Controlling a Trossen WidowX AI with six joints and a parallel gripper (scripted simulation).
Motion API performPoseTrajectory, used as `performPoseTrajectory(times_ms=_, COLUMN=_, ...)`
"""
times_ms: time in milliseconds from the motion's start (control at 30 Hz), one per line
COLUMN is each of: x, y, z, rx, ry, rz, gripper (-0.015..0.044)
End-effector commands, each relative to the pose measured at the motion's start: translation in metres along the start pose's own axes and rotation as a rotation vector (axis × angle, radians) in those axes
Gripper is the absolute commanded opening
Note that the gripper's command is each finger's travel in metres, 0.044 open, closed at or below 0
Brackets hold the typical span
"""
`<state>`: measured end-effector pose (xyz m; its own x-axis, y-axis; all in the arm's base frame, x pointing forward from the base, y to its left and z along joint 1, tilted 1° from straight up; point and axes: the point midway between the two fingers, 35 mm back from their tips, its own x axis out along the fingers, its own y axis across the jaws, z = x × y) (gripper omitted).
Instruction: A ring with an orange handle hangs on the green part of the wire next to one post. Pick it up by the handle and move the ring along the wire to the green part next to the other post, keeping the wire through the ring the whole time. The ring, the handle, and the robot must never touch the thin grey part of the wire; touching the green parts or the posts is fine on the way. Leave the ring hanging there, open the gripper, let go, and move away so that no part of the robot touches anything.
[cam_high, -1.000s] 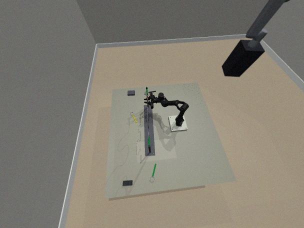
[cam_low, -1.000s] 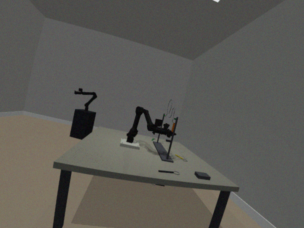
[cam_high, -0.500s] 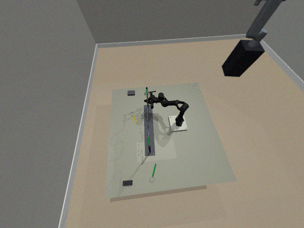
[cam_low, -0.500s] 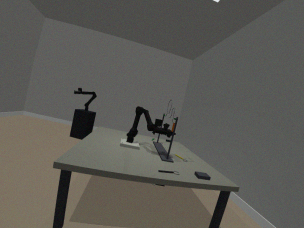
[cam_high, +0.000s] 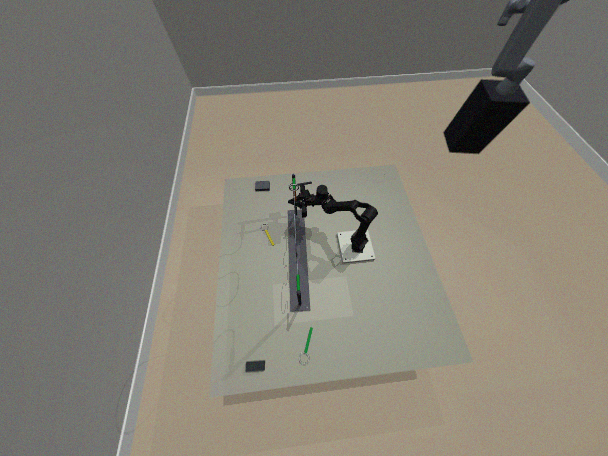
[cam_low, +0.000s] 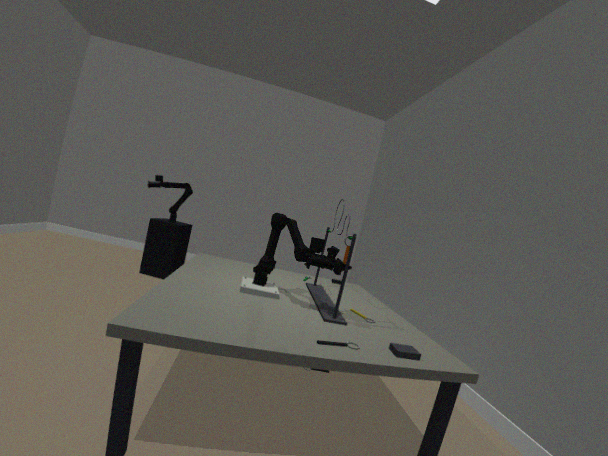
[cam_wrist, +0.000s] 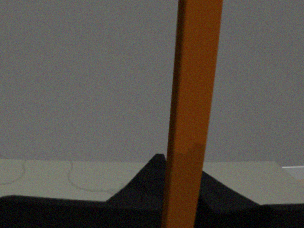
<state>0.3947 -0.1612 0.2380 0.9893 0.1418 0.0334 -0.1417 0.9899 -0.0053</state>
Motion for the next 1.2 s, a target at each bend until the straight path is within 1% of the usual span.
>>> performPoseTrajectory(times_ms=0, x=0.000, y=0.001, z=0.011, rx=-0.010, ry=-0.008, rz=0.007, gripper=-0.0150)
performPoseTrajectory(times_ms=633, x=0.000, y=0.001, z=0.013, rx=-0.010, ry=-0.008, rz=0.009, gripper=-0.0150)
performPoseTrajectory(times_ms=1167, x=0.001, y=0.017, z=0.013, rx=-0.008, ry=-0.008, rz=0.011, gripper=-0.0150)
